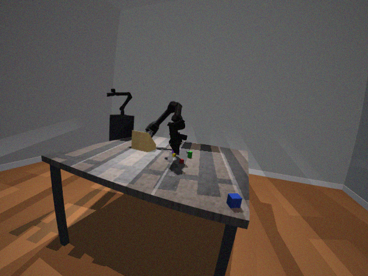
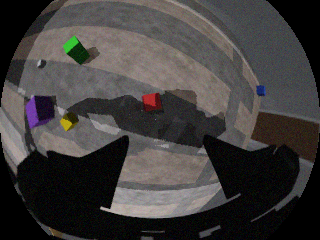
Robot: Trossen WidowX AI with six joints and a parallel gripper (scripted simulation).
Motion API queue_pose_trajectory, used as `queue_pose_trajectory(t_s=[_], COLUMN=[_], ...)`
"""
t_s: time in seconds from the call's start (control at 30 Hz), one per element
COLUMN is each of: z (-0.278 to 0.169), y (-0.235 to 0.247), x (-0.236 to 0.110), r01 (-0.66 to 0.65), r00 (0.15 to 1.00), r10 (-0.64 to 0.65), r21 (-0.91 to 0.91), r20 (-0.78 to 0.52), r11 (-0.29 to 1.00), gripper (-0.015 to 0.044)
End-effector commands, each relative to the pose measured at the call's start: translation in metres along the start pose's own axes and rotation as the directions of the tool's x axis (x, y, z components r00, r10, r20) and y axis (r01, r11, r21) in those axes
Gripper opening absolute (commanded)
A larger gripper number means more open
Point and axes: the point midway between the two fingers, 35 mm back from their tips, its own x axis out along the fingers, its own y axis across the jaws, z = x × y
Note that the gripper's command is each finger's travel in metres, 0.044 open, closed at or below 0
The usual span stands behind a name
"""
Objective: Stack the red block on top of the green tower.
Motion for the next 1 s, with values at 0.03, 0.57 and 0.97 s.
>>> queue_pose_trajectory(t_s=[0.03, 0.57, 0.97], z=[0.011, 0.048, 0.047], y=[-0.005, -0.004, 0.003], x=[0.003, -0.002, 0.023], r01=[-0.056, -0.240, -0.258], r00=[0.998, 0.962, 0.957], r10=[0.054, 0.215, 0.229], r21=[-0.039, -0.150, -0.159], r20=[-0.044, -0.167, -0.178], r11=[0.998, 0.959, 0.953], gripper=[0.0440, 0.0440, 0.0440])
